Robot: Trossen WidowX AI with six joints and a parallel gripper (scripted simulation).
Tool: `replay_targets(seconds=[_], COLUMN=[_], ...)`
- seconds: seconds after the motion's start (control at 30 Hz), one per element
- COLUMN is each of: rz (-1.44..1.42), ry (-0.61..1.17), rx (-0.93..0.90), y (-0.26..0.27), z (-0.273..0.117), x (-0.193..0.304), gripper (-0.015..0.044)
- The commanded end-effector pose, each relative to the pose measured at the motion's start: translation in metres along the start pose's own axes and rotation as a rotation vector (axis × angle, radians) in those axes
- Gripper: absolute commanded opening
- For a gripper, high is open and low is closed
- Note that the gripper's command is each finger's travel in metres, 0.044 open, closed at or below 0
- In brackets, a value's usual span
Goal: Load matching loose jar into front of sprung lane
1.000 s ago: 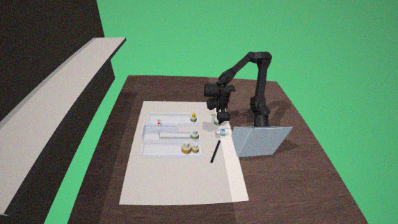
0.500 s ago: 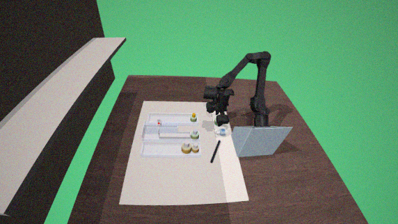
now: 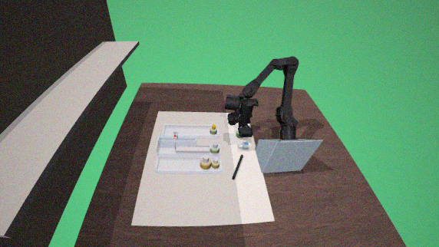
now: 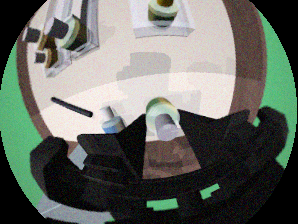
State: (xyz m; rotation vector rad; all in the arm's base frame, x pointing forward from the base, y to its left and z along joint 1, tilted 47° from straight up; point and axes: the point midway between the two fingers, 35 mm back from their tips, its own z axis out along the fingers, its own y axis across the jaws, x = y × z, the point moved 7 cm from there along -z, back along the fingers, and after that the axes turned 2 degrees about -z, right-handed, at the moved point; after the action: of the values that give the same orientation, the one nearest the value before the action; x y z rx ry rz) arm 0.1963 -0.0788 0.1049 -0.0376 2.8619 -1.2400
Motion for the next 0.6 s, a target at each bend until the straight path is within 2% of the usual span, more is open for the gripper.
replay_targets(seconds=[0.0,0.13,0.57], rz=[-0.005,-0.005,-0.006], ry=[0.001,0.0,0.002], rx=[-0.003,-0.01,-0.019], y=[0.001,0.001,-0.004], z=[0.001,-0.01,-0.076], x=[0.001,-0.003,-0.01], gripper=[0.0111,0.0006,0.0])
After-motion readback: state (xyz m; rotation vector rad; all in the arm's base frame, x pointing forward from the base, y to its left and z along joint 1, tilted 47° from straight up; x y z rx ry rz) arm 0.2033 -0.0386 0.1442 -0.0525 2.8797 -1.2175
